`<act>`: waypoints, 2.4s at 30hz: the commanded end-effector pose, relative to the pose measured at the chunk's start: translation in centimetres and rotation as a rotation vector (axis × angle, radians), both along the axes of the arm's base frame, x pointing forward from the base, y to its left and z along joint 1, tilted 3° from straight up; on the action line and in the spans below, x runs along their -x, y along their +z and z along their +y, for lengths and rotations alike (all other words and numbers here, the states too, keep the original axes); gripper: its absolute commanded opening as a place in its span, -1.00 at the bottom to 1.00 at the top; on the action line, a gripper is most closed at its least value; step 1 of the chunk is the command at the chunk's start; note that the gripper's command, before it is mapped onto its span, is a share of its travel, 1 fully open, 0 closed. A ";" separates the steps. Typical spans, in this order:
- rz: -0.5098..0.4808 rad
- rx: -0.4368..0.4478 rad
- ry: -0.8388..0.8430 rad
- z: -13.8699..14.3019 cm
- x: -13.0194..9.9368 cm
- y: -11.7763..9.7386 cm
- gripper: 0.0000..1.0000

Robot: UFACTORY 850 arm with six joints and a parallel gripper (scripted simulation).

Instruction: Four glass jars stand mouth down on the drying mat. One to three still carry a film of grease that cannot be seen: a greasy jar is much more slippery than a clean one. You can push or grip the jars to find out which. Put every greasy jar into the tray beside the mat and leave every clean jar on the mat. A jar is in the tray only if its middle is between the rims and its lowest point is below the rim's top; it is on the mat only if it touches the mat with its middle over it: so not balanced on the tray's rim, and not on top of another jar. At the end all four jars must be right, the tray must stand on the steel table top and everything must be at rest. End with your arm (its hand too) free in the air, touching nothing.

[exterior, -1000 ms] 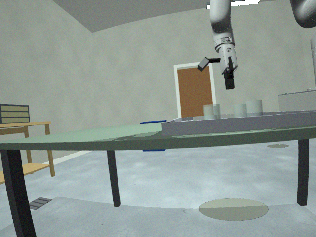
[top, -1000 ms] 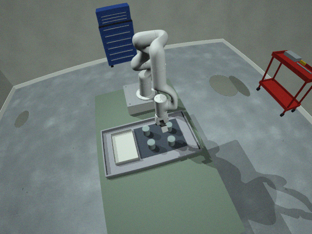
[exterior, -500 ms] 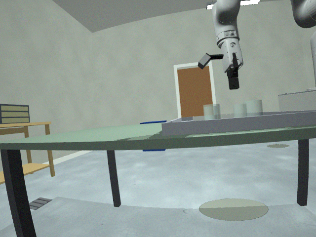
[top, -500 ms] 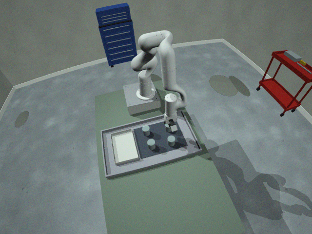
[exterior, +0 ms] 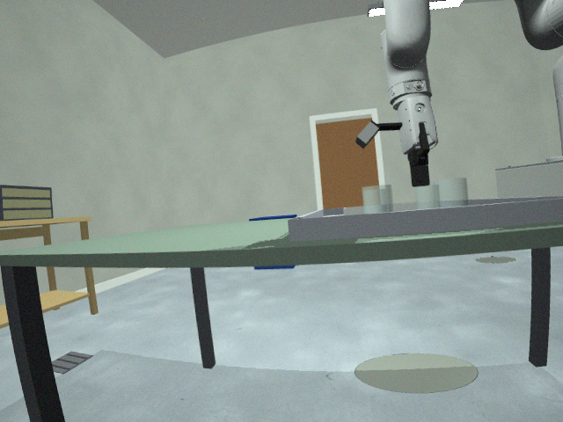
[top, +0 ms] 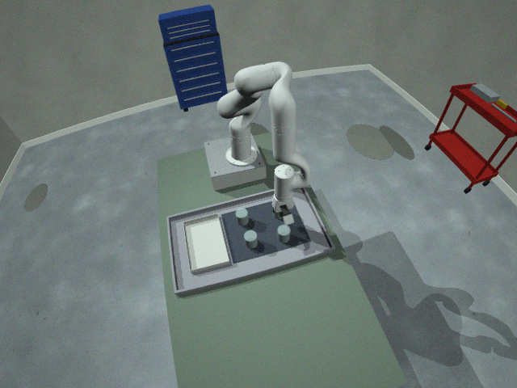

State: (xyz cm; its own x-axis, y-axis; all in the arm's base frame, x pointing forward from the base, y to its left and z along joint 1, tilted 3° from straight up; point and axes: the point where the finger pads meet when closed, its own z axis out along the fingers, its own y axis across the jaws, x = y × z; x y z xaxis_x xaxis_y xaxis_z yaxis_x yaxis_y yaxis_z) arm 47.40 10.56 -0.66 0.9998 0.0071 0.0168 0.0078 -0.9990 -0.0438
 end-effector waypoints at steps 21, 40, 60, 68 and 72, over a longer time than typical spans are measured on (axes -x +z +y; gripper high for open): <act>-0.004 -0.007 0.000 0.1 -0.1 -0.8 -1.00; -0.004 -0.007 0.000 0.1 0.1 -0.8 -1.00; -0.004 -0.007 0.000 0.1 0.4 -0.8 -1.00; -0.004 -0.007 0.000 0.1 0.5 -0.8 -1.00; -0.004 -0.007 0.000 0.1 0.5 -0.8 -1.00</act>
